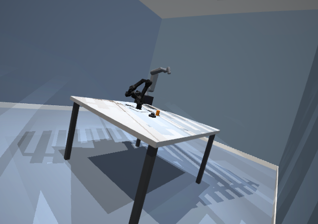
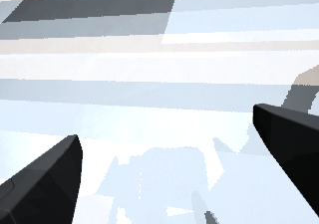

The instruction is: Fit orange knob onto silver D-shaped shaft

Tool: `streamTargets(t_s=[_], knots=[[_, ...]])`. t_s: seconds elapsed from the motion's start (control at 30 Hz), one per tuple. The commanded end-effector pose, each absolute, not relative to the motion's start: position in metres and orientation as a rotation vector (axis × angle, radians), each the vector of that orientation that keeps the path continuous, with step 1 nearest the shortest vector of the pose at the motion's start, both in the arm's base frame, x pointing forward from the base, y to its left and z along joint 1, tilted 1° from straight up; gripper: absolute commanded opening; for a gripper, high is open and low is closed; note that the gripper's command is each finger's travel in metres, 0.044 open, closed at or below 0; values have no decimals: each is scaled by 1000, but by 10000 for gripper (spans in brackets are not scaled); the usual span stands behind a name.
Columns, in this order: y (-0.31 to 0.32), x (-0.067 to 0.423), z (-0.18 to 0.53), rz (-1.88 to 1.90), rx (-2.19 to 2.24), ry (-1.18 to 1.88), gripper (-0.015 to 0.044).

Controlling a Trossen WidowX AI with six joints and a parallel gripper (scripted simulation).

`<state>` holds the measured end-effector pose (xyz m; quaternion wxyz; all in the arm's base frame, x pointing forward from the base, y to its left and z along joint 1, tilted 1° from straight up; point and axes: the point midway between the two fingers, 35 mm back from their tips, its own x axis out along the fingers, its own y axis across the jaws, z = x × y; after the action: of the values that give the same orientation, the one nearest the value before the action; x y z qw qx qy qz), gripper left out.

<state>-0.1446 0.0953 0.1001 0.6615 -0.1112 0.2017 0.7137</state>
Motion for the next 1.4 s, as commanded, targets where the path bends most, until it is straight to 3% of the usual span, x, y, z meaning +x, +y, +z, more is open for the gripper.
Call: streamTargets(t_s=[0.0,0.4,0.67,1.03,1.37], knots=[[95,-145,99,1615,-256,457,426],[18,-174,85,1960,-524,438,440],[-59,-163,83,2311,-763,335,440],[-142,-98,82,2769,-1107,65,440],[-172,-5,82,3129,-1418,-353,440]])
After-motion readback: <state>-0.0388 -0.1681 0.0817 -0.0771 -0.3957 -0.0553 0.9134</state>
